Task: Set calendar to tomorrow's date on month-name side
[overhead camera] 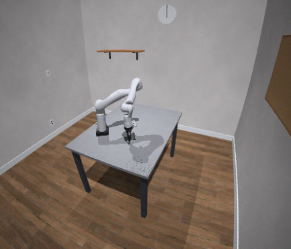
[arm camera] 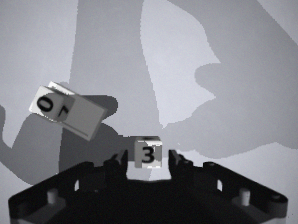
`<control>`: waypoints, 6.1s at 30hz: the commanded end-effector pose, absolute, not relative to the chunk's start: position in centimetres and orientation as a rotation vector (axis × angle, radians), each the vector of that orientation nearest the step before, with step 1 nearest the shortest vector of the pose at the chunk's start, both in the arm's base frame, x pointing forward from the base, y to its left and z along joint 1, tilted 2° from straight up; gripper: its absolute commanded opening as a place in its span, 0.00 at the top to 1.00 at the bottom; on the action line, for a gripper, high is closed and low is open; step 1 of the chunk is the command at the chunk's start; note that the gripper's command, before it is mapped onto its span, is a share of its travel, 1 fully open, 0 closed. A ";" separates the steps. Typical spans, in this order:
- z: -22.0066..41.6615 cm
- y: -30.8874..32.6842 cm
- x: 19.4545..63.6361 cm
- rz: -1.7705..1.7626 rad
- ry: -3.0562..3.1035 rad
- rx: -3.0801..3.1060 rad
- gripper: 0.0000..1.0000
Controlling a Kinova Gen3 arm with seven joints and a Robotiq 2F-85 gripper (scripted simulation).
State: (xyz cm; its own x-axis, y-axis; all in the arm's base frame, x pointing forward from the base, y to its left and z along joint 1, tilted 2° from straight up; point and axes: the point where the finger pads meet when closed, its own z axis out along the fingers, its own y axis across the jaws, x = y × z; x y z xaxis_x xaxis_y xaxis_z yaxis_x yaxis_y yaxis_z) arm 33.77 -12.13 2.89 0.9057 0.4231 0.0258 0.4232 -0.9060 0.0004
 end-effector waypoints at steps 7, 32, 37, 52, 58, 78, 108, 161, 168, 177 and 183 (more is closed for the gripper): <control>4.5 -12.1 33.8 -0.043 -0.680 -3.062 0.52; 6.7 -12.1 33.8 0.026 -0.684 -3.064 0.52; 6.7 -12.0 33.8 0.116 -0.687 -3.070 0.52; 6.8 -12.0 34.0 0.360 -0.688 -3.097 0.52; 6.8 -12.0 34.0 0.372 -0.688 -3.097 0.52; 6.7 -11.9 34.3 0.779 -0.684 -3.080 0.52; 6.5 -11.8 34.5 1.196 -0.667 -3.006 0.52; 1.2 -11.8 34.6 1.196 -0.667 -3.006 0.52; 0.3 -11.7 34.7 1.196 -0.667 -3.006 0.52; -0.4 -11.7 34.7 1.196 -0.667 -3.006 0.52; -0.5 -11.7 34.7 1.196 -0.667 -3.006 0.52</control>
State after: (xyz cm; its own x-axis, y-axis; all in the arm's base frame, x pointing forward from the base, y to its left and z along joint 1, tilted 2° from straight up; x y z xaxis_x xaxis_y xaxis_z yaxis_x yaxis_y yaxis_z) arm 34.67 -11.71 -0.54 0.6581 0.3072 -0.6875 0.4235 -0.9059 0.0006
